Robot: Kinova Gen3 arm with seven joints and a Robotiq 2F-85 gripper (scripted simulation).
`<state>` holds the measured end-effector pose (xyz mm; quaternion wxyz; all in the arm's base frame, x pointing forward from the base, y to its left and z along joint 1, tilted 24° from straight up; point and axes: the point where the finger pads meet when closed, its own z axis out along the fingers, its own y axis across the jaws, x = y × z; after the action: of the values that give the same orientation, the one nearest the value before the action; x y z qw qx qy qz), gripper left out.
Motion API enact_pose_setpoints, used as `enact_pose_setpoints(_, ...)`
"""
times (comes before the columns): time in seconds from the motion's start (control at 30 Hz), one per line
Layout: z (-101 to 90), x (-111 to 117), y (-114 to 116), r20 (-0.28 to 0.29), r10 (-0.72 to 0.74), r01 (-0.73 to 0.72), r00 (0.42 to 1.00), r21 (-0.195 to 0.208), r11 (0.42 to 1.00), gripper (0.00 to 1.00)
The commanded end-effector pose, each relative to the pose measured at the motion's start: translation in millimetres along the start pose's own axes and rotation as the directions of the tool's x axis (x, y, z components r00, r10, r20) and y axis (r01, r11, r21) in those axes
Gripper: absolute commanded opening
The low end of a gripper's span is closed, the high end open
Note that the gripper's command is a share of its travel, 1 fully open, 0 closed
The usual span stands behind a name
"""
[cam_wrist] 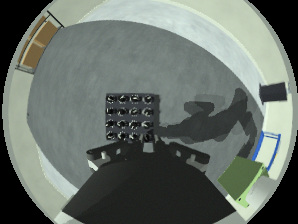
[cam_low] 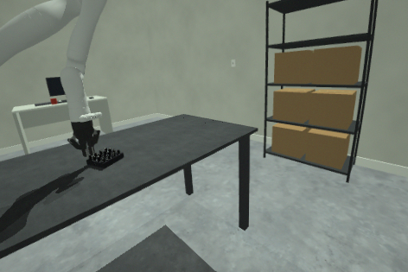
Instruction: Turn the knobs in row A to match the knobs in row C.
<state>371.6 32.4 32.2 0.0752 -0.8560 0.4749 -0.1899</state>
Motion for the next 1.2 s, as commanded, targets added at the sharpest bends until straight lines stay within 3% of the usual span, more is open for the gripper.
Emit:
enact_pose_setpoints(0.0,-8.9,-0.8,-0.6,0.000,-0.008,0.008,1.000,0.002,1.000,0.19)
enact_pose_setpoints(0.33,-29.2,-0.8,-0.4,0.000,-0.008,0.008,1.000,0.002,1.000,0.19)
enact_pose_setpoints(0.83,-29.2,-1.3,0.9,0.001,-0.009,0.009,1.000,-0.002,1.000,0.19)
enact_pose_setpoints(0.87,-29.2,-1.3,0.9,0.001,-0.009,0.009,1.000,-0.002,1.000,1.00)
enact_pose_setpoints(1.17,-30.7,-1.1,0.5,0.000,-0.008,0.008,1.000,0.000,1.000,1.00)
